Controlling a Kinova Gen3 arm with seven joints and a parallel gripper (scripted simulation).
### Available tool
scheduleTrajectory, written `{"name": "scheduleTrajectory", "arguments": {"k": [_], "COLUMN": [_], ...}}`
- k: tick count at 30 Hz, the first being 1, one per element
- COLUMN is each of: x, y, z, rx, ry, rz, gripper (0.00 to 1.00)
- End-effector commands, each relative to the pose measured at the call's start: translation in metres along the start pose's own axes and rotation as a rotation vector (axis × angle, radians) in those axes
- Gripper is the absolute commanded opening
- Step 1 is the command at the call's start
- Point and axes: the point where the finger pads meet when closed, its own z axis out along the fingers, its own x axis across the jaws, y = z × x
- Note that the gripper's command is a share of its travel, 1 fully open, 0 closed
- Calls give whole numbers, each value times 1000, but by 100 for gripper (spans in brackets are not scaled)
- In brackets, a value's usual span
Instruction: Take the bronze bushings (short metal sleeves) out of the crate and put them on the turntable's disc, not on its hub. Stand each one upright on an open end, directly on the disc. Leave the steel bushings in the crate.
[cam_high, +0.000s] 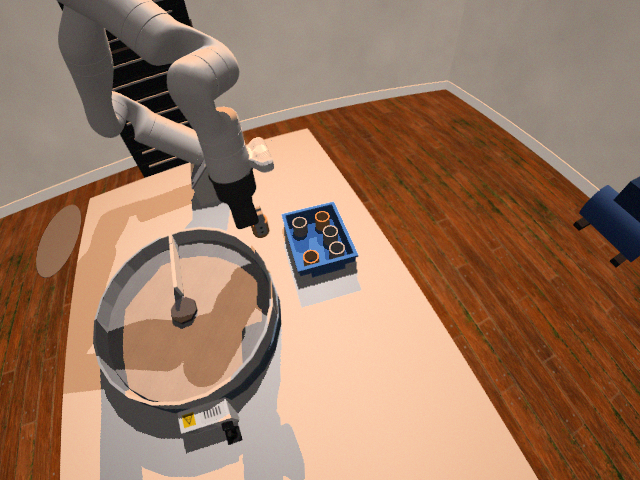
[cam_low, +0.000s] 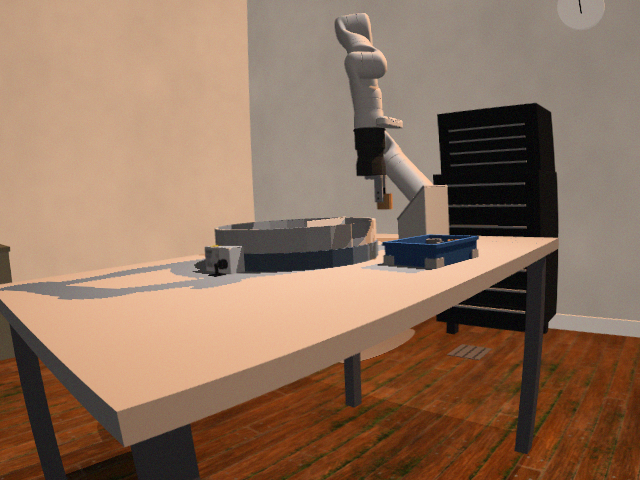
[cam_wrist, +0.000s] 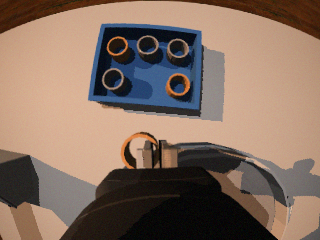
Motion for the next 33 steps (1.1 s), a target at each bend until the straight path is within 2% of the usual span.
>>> {"name": "scheduleTrajectory", "arguments": {"k": [1, 12, 14, 20, 25, 29, 33], "x": [0, -2, -2, -3, -3, -4, -4], "y": [29, 162, 162, 221, 257, 275, 281], "z": [-6, -4, -4, -3, -3, -3, -3], "rx": [13, 13, 13, 13, 13, 13, 13], "ry": [-1, -1, -1, -1, -1, -1, -1], "rz": [16, 16, 16, 16, 16, 16, 16], "gripper": [0, 0, 0, 0, 0, 0, 0]}}
